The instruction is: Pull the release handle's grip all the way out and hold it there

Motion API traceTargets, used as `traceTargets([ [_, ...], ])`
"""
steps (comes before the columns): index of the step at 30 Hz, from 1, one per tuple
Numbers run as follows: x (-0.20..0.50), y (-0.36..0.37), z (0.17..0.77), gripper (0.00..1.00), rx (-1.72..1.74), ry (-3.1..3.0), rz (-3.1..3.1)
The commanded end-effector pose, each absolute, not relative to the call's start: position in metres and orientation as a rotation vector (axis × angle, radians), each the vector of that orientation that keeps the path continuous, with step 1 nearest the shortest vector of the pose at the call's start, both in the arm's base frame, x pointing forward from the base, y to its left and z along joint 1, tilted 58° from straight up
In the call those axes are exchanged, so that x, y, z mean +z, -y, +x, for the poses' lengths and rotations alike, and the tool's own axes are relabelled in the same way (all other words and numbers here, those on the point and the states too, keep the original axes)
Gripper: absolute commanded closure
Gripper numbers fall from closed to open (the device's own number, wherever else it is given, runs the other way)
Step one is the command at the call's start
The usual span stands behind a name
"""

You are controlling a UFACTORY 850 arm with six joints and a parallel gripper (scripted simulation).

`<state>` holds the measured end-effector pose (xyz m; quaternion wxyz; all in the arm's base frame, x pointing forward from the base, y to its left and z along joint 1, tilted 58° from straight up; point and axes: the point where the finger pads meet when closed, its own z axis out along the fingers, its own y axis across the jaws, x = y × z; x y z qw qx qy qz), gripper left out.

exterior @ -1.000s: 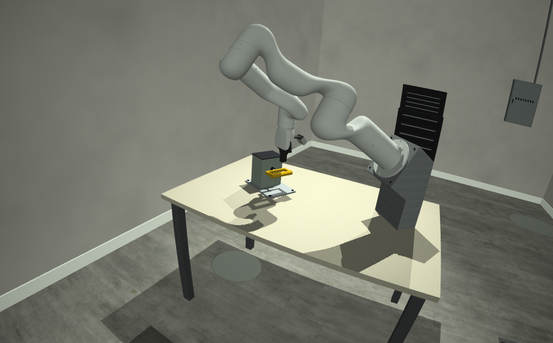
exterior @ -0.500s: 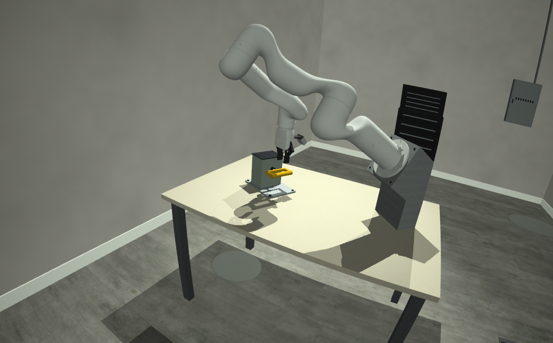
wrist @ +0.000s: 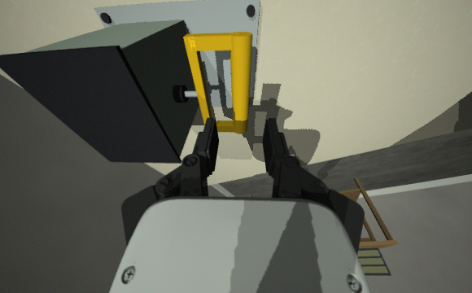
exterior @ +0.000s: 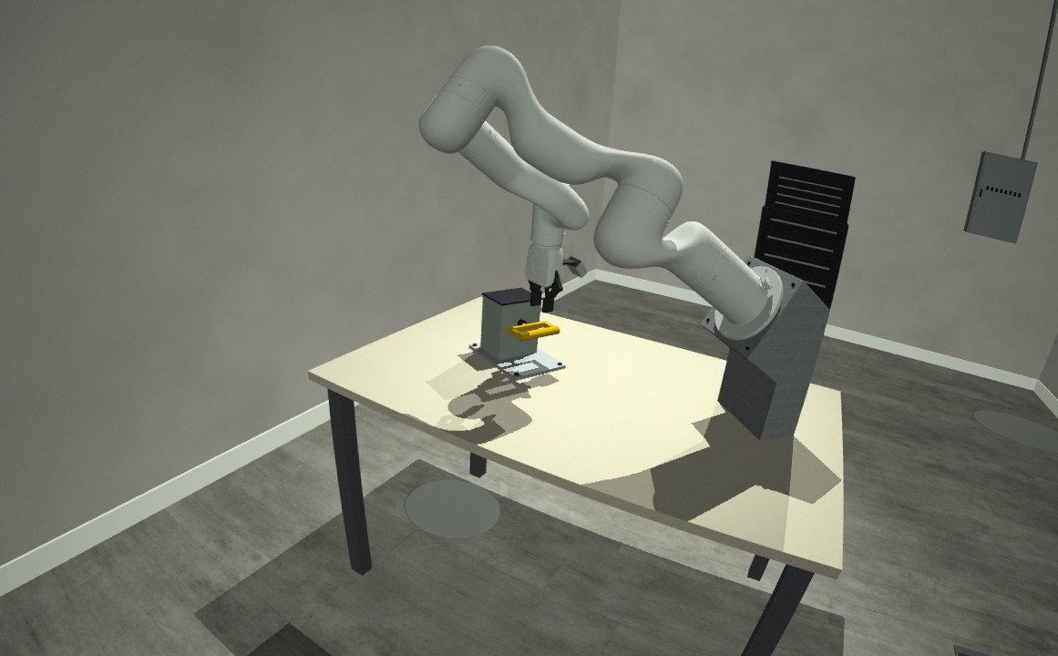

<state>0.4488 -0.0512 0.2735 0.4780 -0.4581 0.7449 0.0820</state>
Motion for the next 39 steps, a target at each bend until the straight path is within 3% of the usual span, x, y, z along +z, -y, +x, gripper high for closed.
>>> traceTargets([
  [1, 0.274, 0.052, 0.449, 0.5, 0.199, -1.819, -1.118],
  [39, 0.261, 0.038, 0.464, 0.5, 0.199, -1.819, -1.118],
])
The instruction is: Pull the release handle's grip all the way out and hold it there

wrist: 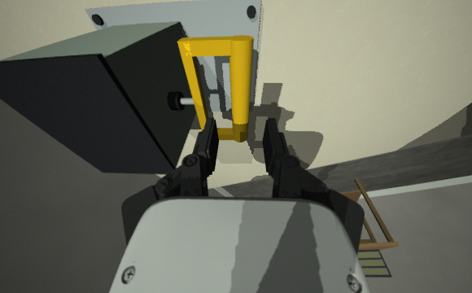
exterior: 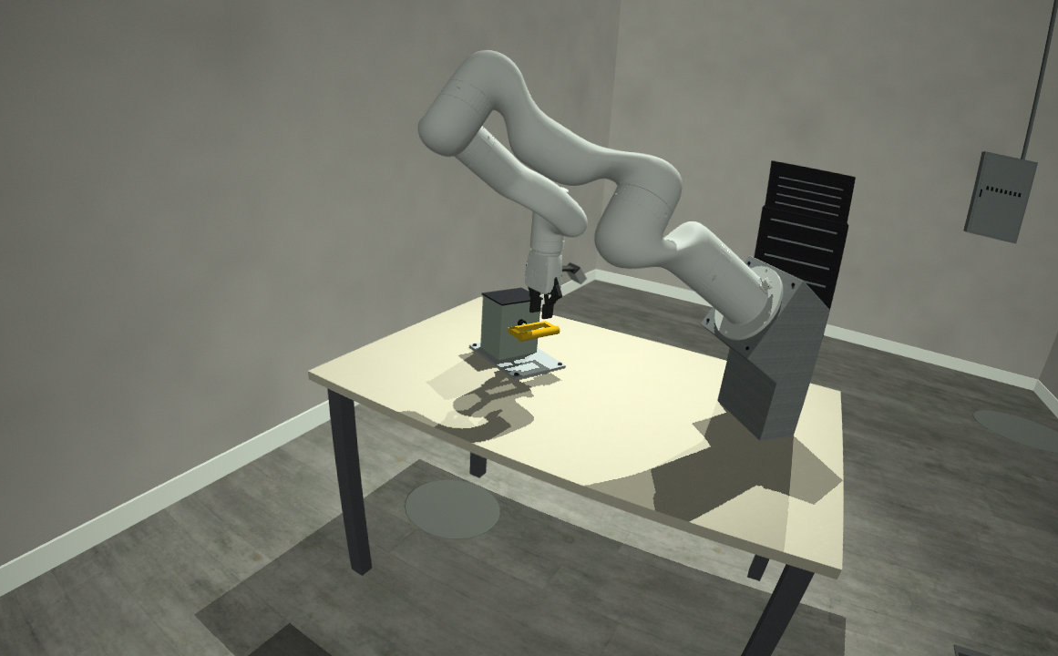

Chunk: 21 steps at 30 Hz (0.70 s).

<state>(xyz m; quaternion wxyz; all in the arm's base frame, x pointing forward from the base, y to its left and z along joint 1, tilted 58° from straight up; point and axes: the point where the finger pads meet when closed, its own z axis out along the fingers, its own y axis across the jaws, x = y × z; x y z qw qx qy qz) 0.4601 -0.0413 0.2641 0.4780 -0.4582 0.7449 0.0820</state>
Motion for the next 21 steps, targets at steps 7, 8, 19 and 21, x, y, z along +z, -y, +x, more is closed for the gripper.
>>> traceTargets([
  [7, 0.256, 0.032, 0.471, 0.5, 0.199, -1.819, -1.118],
  [8, 0.256, 0.032, 0.471, 0.5, 0.199, -1.819, -1.118],
  [19, 0.25, 0.026, 0.478, 0.5, 0.199, -1.819, -1.118],
  [21, 0.249, 0.026, 0.479, 0.5, 0.199, -1.819, -1.118],
])
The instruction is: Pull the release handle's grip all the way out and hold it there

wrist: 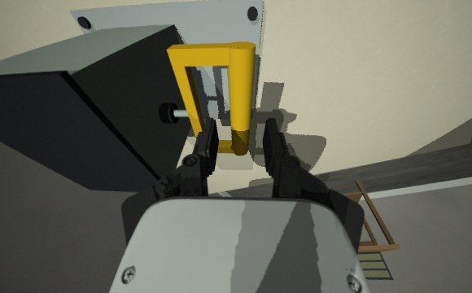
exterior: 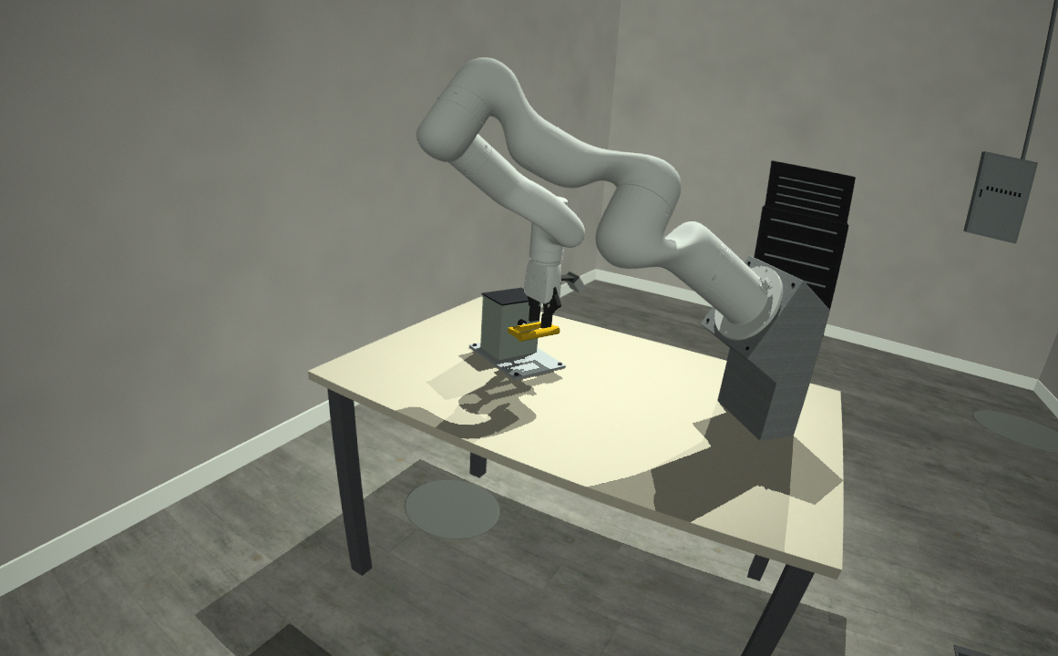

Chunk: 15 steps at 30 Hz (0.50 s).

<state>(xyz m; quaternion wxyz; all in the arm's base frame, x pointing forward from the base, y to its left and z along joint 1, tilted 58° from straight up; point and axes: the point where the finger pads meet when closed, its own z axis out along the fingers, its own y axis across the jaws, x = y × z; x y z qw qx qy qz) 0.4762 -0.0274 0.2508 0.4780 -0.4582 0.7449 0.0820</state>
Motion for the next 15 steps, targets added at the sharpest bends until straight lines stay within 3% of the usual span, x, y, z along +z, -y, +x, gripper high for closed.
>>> traceTargets([
  [1, 0.2489, 0.0254, 0.479, 0.5, 0.199, -1.819, -1.118],
  [15, 0.2479, 0.0244, 0.4801, 0.5, 0.199, -1.819, -1.118],
])
